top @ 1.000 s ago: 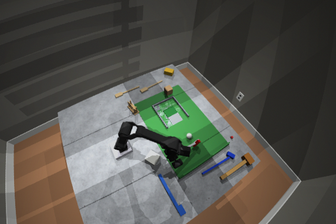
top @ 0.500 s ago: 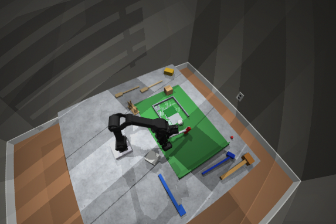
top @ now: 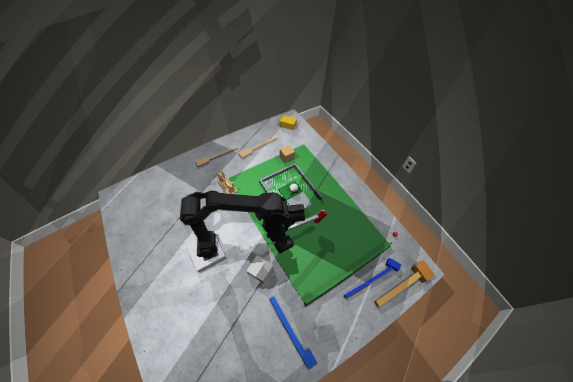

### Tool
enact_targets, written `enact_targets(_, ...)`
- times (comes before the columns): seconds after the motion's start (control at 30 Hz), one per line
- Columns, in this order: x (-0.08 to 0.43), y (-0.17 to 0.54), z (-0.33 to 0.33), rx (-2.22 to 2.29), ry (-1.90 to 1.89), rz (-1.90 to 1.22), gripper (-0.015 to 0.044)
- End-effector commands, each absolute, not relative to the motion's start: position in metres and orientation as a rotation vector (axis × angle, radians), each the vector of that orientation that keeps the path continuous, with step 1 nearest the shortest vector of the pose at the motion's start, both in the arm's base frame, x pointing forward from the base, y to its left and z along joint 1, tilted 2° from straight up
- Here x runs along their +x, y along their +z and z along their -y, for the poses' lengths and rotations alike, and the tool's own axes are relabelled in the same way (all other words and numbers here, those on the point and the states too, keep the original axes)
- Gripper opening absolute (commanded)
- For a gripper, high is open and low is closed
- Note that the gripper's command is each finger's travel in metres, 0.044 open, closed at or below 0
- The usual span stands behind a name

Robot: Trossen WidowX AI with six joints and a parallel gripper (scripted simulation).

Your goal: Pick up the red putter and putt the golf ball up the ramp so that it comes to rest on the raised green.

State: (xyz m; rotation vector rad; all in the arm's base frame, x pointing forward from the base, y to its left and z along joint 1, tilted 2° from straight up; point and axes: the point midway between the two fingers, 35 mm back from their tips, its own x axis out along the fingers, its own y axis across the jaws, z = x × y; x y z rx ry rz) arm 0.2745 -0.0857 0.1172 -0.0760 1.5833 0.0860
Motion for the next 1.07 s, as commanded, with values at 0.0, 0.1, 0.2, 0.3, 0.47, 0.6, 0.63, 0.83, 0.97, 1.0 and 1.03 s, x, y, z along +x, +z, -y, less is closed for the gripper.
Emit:
enact_targets(0.0, 0.2743, 0.1294, 0.0855, -0.076, 0.079, -1.573, 0.0000)
enact_targets(0.1, 0.2745, 0.1198, 0.0857, -0.077, 0.085, -1.581, 0.0000)
enact_targets(0.2, 0.2745, 0.1198, 0.0857, -0.077, 0.085, -1.581, 0.0000)
enact_targets(0.3, 0.2745, 0.1198, 0.0857, -0.077, 0.085, -1.581, 0.0000)
enact_targets(0.47, 0.2745, 0.1198, 0.0857, -0.077, 0.085, -1.581, 0.0000)
enact_targets(0.6, 0.2745, 0.1198, 0.0857, -0.077, 0.085, -1.581, 0.0000)
enact_targets(0.63, 0.2745, 0.1198, 0.0857, -0.077, 0.085, -1.581, 0.0000)
enact_targets(0.83, 0.2745, 0.1198, 0.0857, -0.077, 0.085, -1.581, 0.0000)
enact_targets(0.97, 0.2745, 0.1198, 0.0857, -0.077, 0.085, -1.581, 0.0000)
enact_targets(1.0, 0.2745, 0.1198, 0.0857, -0.077, 0.085, -1.581, 0.0000)
enact_targets(1.03, 0.2745, 0.1198, 0.0857, -0.077, 0.085, -1.581, 0.0000)
